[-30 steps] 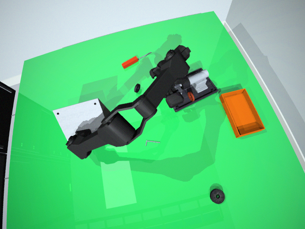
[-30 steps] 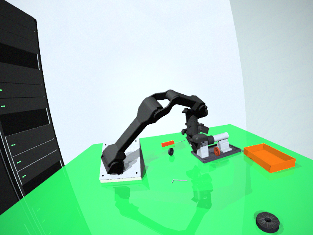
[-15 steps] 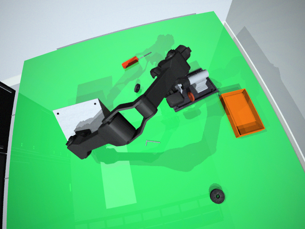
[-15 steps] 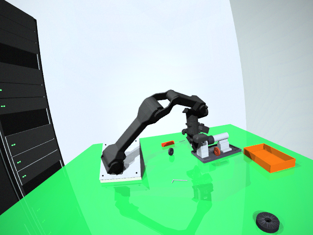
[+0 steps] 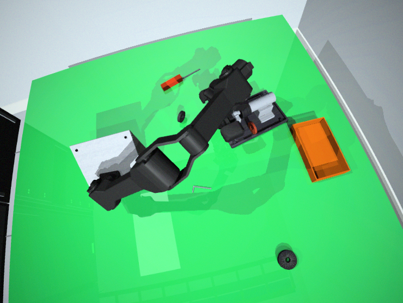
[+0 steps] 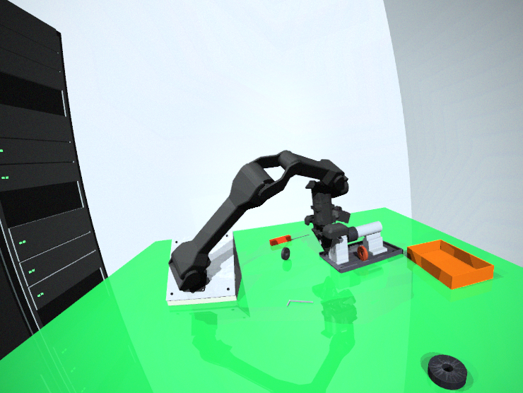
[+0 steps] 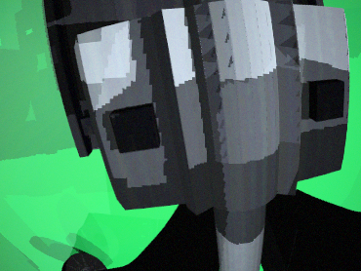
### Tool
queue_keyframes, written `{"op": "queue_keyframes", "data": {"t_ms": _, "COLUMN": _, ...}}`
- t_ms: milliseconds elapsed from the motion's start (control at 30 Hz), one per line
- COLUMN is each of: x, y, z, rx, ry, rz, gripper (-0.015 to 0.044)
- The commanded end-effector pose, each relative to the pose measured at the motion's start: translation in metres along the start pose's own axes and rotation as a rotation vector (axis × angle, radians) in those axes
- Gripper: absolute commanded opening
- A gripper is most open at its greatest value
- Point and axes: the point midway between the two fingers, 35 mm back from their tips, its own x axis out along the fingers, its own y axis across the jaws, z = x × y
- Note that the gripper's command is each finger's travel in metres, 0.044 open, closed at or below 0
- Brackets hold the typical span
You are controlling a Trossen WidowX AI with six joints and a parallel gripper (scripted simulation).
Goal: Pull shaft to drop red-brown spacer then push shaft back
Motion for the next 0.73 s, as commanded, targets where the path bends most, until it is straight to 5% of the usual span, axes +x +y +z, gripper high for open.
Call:
{"op": "queue_keyframes", "data": {"t_ms": 0, "x": -0.0011, "y": -0.0007, "z": 0.004, "rx": 0.004, "ry": -0.011, "rz": -0.001, "gripper": 0.0}}
{"op": "queue_keyframes", "data": {"t_ms": 367, "x": -0.0012, "y": -0.0008, "z": 0.0043, "rx": 0.004, "ry": -0.012, "rz": -0.001, "gripper": 0.0}}
{"op": "queue_keyframes", "data": {"t_ms": 700, "x": 0.0, "y": 0.0001, "z": 0.0004, "rx": -0.001, "ry": 0.001, "rz": -0.001, "gripper": 0.0263}}
